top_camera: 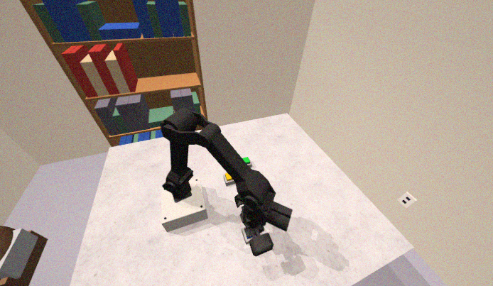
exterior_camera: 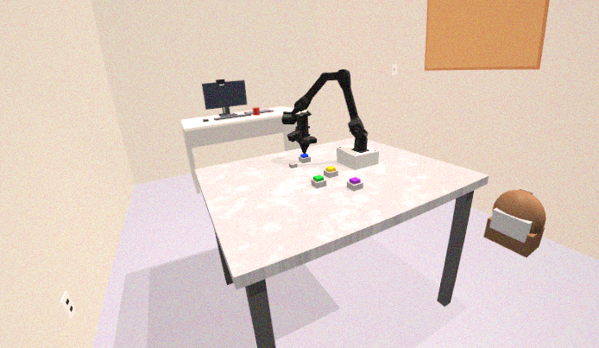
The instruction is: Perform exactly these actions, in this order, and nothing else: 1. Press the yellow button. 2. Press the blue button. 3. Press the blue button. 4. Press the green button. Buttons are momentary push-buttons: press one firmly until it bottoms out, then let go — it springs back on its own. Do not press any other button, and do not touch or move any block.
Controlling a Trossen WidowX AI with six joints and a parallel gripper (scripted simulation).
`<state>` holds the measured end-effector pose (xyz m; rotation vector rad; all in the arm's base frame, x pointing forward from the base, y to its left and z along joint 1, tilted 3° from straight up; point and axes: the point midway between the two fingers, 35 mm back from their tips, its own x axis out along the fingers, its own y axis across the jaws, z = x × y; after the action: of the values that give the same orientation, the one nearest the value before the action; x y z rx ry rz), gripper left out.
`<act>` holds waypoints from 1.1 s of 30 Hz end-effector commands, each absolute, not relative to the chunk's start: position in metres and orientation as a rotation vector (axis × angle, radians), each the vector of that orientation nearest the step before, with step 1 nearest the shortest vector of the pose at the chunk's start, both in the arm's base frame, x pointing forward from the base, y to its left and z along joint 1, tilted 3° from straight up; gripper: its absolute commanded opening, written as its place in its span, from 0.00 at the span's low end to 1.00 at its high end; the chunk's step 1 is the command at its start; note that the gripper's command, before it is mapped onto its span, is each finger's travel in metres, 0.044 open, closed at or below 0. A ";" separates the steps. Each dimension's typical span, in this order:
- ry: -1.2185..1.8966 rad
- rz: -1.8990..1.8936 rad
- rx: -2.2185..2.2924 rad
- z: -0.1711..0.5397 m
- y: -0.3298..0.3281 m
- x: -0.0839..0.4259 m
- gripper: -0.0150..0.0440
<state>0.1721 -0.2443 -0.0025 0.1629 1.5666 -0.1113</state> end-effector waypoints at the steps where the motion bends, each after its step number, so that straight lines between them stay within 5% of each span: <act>1: 1.570 -0.107 0.159 -0.010 -0.244 0.171 0.29; 33: 1.570 -0.107 0.159 0.020 -0.245 0.172 0.29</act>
<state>0.1720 -0.2445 0.0133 0.1644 1.5677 -0.1105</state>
